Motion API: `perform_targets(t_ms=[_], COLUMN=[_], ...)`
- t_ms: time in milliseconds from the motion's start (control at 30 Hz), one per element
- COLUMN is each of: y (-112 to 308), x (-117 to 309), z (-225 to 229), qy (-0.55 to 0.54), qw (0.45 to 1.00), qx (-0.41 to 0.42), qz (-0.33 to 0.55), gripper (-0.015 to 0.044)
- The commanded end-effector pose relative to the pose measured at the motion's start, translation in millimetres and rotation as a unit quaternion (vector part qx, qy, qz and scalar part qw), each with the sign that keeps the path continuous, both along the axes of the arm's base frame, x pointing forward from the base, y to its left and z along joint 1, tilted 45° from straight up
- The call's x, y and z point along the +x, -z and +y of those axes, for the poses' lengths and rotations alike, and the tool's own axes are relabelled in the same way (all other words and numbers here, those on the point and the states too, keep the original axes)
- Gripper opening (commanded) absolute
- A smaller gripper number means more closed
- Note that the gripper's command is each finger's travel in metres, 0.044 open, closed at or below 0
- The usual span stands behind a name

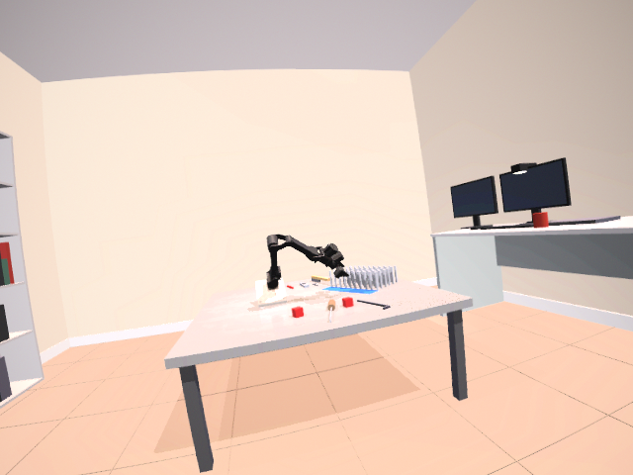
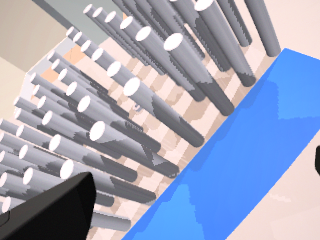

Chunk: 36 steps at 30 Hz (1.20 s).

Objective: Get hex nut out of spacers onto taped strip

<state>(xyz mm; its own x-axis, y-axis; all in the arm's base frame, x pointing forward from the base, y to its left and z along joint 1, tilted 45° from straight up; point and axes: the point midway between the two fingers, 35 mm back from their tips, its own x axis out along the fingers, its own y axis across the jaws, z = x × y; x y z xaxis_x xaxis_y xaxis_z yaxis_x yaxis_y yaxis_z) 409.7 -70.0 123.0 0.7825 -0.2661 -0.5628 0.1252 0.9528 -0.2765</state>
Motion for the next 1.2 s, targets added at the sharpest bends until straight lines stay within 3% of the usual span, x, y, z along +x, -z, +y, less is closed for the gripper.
perform_targets(t_ms=[0,267,600,1167], y=[-33,-98,-175,-176], x=[-9,-73,-192,-185], z=[-49,-149,-213,-213], qy=[0.115,0.389,0.647,0.651], qw=[0.992,0.900,0.684,0.680], qx=[0.050,0.172,0.252,0.253], qz=[-0.026,-0.092,-0.222,-0.224], gripper=[0.0440,0.0440,0.0440,0.0440])
